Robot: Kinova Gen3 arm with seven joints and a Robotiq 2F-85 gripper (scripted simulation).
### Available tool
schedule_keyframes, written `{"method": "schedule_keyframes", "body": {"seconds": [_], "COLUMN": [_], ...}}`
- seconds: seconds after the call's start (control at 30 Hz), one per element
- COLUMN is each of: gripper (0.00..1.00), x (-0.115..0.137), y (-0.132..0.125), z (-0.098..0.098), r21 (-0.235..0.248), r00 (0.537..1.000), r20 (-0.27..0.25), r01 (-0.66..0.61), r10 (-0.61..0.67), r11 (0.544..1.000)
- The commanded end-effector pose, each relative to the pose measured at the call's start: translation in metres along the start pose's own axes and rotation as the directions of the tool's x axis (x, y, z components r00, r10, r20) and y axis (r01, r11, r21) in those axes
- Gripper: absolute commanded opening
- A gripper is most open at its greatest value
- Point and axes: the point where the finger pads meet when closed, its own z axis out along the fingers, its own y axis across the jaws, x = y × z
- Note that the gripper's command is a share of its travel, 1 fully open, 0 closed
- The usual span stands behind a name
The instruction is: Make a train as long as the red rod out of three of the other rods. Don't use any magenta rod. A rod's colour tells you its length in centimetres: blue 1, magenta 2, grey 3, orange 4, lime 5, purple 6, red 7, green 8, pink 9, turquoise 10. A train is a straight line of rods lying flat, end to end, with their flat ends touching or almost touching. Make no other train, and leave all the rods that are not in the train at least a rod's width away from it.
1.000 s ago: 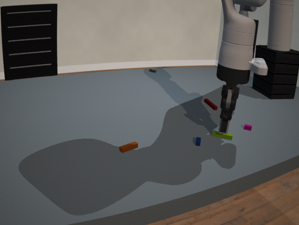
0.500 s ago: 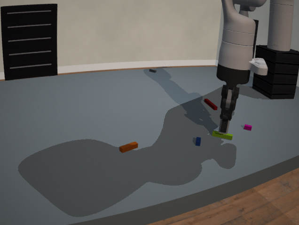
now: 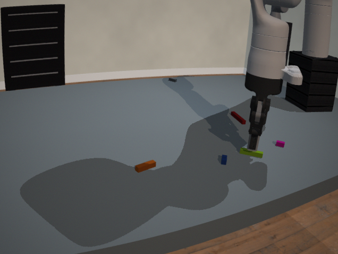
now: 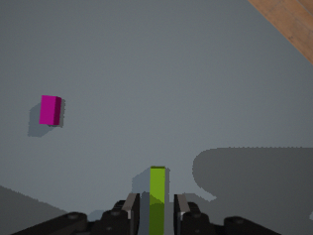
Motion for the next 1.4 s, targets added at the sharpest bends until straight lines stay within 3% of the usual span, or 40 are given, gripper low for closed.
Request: {"method": "schedule_keyframes", "body": {"seconds": [0.0,1.37], "gripper": [0.24,0.24], "x": [0.000,0.000], "y": [0.001,0.001], "z": [-0.001,0.016], "r21": [-0.002,-0.002], "r00": [1.000,1.000], "r20": [0.000,0.000], "r01": [0.000,0.000], "r10": [0.000,0.000], "r11": [1.000,1.000]}}
